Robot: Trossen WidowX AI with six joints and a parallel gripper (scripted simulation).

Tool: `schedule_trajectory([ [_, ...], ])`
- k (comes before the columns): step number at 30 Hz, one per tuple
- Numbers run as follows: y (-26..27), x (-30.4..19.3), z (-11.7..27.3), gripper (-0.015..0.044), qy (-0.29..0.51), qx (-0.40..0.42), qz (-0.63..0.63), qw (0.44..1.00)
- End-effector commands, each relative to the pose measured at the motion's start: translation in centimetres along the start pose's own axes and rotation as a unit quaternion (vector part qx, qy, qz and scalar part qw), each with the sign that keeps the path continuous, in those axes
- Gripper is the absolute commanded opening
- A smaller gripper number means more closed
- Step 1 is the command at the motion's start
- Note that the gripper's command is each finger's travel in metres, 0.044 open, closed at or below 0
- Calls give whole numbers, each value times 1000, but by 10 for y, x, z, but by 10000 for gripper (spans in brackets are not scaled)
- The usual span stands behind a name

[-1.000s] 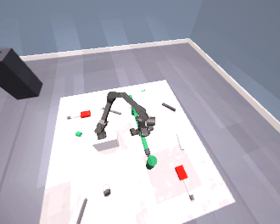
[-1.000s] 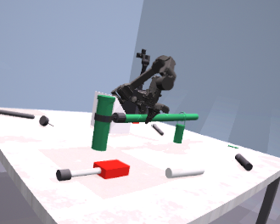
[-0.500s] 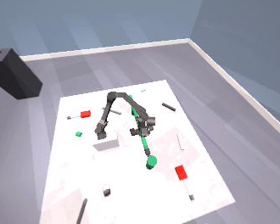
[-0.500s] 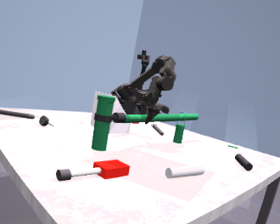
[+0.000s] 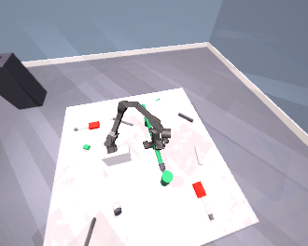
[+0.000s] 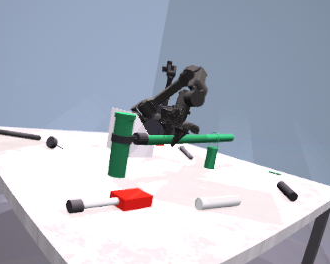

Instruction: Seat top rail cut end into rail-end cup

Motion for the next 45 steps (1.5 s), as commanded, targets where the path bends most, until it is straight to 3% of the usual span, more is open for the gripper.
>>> schedule_trajectory([
  [1, 0, 4, 2, 0, -5, 0, 0, 1000],
  [45, 0, 2, -1, 0, 5, -3, 1, 1000],
])
Point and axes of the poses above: the point midway between the two fingers, 35 mm back from their tips, its own z axis back along the fingers, its own y axis across the jaws, x = y × z, the point moved 3 cm from there along z, back along the fingers, and after that the axes turned 9 degrees about z, right-handed, at the moved point
